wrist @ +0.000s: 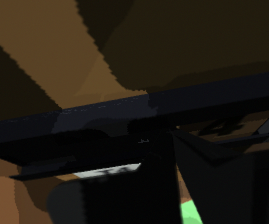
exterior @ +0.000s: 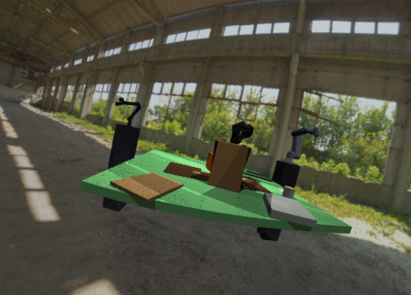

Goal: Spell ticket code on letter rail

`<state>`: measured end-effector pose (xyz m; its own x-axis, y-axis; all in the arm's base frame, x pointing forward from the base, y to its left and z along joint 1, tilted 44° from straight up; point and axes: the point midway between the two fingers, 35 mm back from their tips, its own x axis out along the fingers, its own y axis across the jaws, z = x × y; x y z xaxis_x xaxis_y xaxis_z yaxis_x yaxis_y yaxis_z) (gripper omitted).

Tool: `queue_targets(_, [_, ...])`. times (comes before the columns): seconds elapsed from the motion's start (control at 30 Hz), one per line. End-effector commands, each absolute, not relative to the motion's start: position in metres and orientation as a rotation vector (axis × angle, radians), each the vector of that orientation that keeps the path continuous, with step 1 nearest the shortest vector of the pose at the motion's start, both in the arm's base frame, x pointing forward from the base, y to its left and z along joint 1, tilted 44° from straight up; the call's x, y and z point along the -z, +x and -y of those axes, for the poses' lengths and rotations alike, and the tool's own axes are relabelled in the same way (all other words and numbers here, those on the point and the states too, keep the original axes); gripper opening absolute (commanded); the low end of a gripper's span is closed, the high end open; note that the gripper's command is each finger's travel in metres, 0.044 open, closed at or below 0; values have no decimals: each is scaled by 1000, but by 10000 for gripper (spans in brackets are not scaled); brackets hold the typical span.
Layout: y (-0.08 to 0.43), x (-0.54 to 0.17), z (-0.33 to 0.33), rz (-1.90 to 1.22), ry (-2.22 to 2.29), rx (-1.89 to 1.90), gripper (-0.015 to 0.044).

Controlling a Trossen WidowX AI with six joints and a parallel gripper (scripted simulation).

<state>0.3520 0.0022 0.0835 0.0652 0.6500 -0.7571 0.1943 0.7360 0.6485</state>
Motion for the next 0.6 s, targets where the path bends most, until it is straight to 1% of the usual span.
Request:
queue_targets(0.0, [352, -82, -1, -1496, 720, -398, 0])
queue_targets(0.57, [351, -78, 3, -1496, 720, -398, 0])
